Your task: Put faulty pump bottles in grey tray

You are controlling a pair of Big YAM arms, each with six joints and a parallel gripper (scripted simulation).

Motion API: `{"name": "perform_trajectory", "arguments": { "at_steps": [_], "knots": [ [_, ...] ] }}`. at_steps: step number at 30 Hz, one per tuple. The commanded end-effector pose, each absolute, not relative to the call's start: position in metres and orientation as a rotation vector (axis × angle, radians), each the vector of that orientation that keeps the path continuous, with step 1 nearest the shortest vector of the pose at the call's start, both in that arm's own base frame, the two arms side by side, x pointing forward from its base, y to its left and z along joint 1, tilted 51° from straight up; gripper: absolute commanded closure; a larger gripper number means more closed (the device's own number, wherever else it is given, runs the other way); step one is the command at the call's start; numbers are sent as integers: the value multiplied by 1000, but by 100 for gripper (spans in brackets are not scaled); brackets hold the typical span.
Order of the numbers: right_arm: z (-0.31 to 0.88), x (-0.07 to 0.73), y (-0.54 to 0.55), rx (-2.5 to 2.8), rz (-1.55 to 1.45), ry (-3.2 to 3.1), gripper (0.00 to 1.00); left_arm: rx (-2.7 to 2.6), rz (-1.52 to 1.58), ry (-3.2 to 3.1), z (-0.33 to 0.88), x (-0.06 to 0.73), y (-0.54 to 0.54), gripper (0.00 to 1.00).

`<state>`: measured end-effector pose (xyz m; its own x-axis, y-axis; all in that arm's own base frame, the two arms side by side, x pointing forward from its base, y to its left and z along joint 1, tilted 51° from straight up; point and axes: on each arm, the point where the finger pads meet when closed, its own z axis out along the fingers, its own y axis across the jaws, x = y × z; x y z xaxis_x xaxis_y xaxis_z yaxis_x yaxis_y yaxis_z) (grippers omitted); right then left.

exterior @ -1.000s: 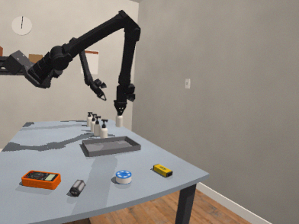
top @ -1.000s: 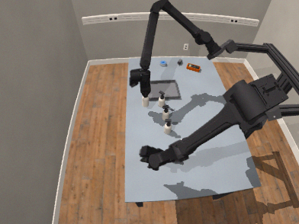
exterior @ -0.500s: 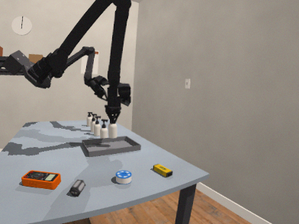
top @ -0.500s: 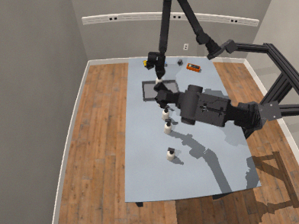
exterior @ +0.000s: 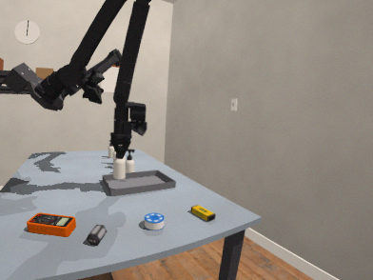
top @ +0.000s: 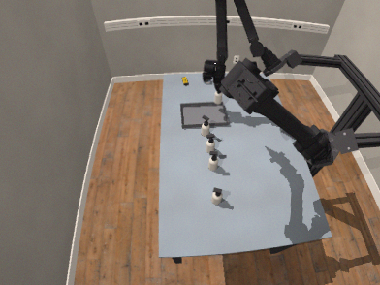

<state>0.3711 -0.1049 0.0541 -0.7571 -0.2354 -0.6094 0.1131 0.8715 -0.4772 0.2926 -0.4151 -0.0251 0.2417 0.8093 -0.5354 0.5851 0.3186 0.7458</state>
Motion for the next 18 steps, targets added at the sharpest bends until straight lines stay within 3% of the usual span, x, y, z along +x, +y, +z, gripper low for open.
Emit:
{"name": "perform_trajectory", "arguments": {
  "at_steps": [1, 18],
  "knots": [
    [50, 375, -102, -124, -655, 2343, 78, 1384, 252, 1397, -30, 276, -423, 100],
    [50, 380, -105, -104, -651, 2335, 78, 1394, 252, 1377, -35, 256, -430, 100]
  ]
}}
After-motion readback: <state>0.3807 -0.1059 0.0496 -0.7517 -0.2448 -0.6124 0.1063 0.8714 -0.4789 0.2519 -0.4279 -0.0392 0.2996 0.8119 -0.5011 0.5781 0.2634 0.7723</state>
